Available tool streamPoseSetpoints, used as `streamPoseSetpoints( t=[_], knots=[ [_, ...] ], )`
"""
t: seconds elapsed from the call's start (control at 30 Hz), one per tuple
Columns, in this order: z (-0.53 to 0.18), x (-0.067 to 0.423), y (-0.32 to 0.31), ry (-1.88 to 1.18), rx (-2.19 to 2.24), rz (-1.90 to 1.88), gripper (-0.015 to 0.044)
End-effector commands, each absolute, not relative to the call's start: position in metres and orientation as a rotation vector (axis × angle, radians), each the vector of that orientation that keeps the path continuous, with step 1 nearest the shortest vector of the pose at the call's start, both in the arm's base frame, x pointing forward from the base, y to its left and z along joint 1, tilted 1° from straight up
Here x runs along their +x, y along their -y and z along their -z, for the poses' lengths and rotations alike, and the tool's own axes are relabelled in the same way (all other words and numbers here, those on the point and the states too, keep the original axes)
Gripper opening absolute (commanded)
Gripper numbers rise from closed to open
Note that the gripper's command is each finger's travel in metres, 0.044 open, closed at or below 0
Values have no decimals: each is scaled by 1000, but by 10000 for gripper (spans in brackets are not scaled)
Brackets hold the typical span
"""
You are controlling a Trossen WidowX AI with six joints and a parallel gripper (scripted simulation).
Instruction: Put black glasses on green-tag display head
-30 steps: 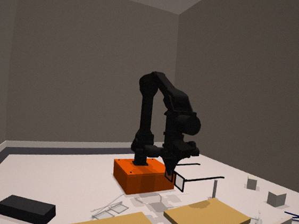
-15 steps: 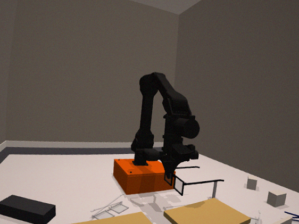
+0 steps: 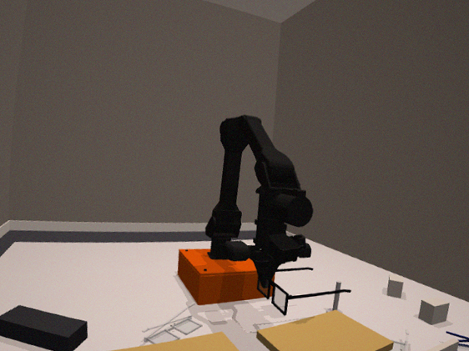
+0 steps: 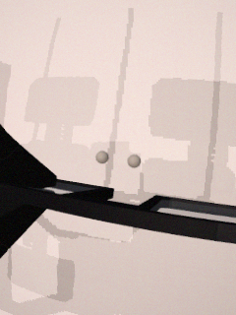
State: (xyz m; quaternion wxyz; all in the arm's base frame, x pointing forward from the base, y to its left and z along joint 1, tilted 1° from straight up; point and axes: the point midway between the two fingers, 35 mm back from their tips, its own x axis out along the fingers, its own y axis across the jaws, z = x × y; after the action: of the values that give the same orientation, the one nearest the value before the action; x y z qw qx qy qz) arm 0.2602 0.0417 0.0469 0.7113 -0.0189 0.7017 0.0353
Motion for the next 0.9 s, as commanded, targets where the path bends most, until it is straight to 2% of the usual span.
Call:
streamPoseSetpoints(
  t=[0.0,0.87],
  knots=[
    [-40,258,-41,-1566,-47,-80,0],
    [-12,259,-42,-1566,-47,-80,0]
  ],
)
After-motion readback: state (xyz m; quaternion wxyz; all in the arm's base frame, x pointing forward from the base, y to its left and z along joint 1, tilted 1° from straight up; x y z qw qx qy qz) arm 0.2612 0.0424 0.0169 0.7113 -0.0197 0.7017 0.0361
